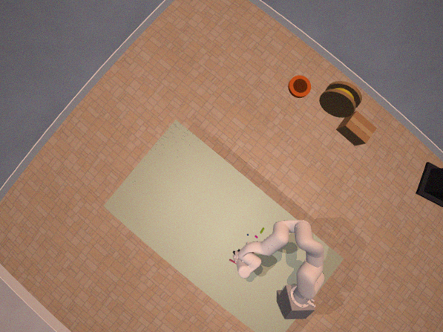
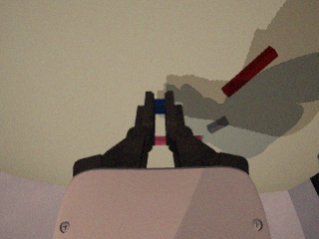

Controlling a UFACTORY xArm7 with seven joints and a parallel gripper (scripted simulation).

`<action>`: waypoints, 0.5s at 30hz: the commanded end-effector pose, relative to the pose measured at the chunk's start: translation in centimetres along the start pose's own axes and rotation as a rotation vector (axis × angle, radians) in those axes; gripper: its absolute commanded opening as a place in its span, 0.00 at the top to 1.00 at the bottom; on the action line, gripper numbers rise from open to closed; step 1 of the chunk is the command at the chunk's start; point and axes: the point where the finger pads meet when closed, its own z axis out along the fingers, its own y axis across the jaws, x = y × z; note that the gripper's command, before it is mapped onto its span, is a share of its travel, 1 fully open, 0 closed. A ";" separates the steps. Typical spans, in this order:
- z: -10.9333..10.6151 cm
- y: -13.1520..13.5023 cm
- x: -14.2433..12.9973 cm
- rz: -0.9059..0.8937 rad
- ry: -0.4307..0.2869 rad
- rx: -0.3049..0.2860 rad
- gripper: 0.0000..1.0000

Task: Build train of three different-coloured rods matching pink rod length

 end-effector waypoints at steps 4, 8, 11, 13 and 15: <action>2.0 -0.3 -0.2 0.000 -0.002 0.006 0.96; 2.1 -0.3 -0.2 0.000 -0.002 0.006 0.96; 2.1 -0.3 -0.2 0.000 -0.002 0.006 0.96; 2.1 -0.3 -0.2 0.000 -0.002 0.006 0.96; 2.1 -0.3 -0.2 0.000 -0.002 0.006 0.96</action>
